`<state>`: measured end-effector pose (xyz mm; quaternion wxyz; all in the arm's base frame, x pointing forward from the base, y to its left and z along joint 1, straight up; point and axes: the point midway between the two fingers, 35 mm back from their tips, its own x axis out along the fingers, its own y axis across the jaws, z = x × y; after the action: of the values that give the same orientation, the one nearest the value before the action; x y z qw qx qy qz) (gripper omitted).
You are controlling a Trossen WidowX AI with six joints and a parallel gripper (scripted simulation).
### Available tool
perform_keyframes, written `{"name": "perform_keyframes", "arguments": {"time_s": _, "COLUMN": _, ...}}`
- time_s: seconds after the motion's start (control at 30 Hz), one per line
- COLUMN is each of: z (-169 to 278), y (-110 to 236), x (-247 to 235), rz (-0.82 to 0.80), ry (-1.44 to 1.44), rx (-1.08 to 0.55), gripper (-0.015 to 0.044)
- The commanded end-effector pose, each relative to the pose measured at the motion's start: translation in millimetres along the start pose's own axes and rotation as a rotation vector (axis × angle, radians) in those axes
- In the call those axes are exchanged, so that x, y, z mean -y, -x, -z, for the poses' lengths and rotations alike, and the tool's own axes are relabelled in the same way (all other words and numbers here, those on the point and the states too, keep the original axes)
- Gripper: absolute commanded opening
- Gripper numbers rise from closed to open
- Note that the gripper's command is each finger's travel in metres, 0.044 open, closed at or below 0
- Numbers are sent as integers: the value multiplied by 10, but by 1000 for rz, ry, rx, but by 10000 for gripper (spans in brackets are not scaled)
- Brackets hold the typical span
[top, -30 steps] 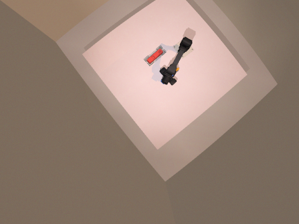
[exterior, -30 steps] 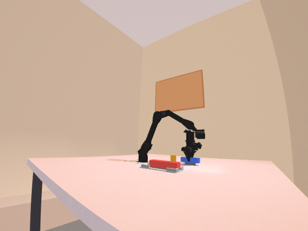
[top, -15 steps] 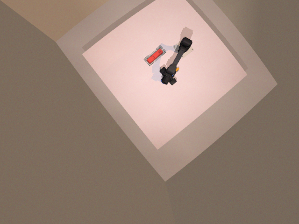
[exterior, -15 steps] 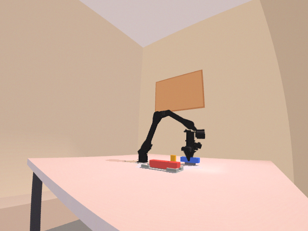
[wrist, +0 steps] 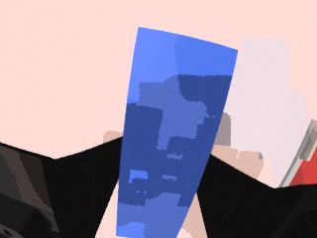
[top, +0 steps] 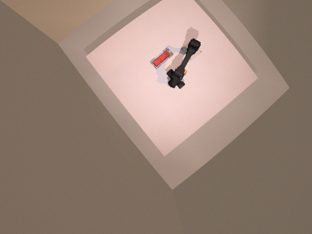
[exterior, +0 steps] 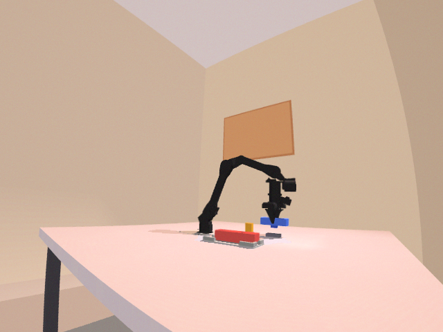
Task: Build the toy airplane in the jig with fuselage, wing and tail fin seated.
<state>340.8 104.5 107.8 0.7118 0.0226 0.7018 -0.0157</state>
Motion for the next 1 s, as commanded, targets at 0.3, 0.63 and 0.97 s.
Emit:
{"name": "perform_keyframes", "arguments": {"time_s": 0.3, "z": -5, "y": 460, "x": -9, "rz": -5, "ry": -1, "rx": 14, "gripper": 0}}
{"name": "perform_keyframes", "arguments": {"time_s": 0.63, "z": 40, "y": 775, "x": 6, "rz": -3, "ry": -1, "rx": 16, "gripper": 0}}
{"name": "perform_keyframes", "arguments": {"time_s": 0.97, "z": 37, "y": 839, "x": 88, "rz": -2, "ry": -45, "rx": 18, "gripper": 0}}
